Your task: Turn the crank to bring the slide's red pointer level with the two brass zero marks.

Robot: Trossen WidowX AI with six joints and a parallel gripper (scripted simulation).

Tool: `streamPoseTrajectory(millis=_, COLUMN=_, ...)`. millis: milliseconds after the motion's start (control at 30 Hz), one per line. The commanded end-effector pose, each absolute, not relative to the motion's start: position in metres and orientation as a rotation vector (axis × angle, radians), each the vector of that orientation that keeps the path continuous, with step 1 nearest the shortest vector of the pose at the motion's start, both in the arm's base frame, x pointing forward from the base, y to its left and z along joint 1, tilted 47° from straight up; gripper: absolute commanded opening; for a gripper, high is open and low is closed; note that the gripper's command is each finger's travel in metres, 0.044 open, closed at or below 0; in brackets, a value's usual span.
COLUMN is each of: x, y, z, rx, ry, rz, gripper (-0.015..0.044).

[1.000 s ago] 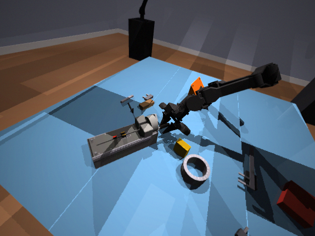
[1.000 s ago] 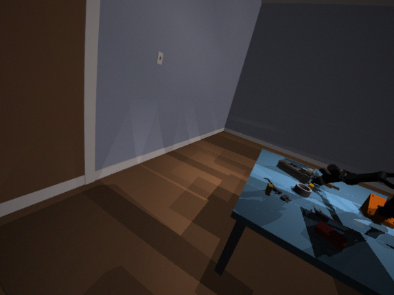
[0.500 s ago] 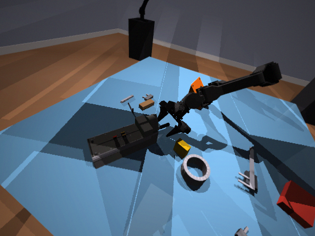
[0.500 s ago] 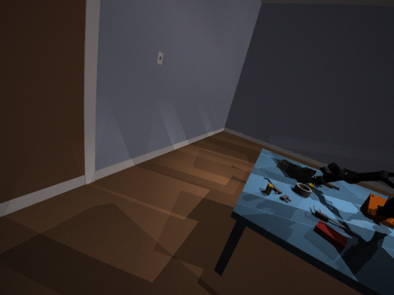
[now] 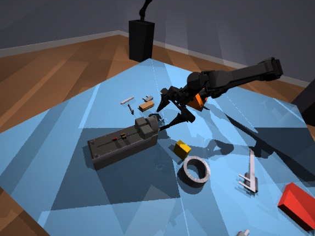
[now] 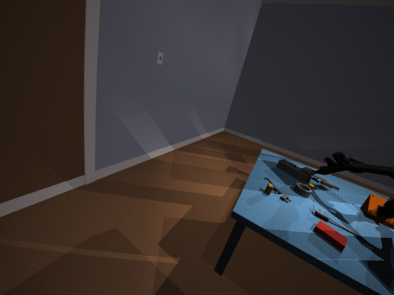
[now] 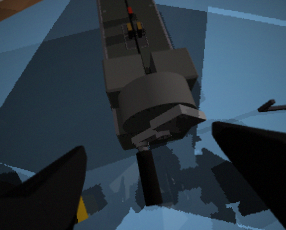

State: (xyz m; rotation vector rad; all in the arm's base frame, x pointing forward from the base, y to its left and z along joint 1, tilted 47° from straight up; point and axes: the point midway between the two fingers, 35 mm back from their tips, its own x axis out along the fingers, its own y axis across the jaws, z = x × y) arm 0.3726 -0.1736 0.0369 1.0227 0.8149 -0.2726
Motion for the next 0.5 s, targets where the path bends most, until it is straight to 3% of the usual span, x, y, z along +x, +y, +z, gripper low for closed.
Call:
streamPoseTrajectory(millis=0, x=0.369, y=-0.196, z=0.060, rx=1.017, ry=0.799, rz=-0.273, gripper=0.0440)
streamPoseTrajectory(millis=233, x=0.359, y=-0.219, z=0.085, rx=1.018, ry=0.798, rz=-0.272, gripper=0.0440)
streamPoseTrajectory(millis=467, x=0.381, y=-0.238, z=0.079, rx=0.984, ry=0.799, rz=-0.188, gripper=0.0440)
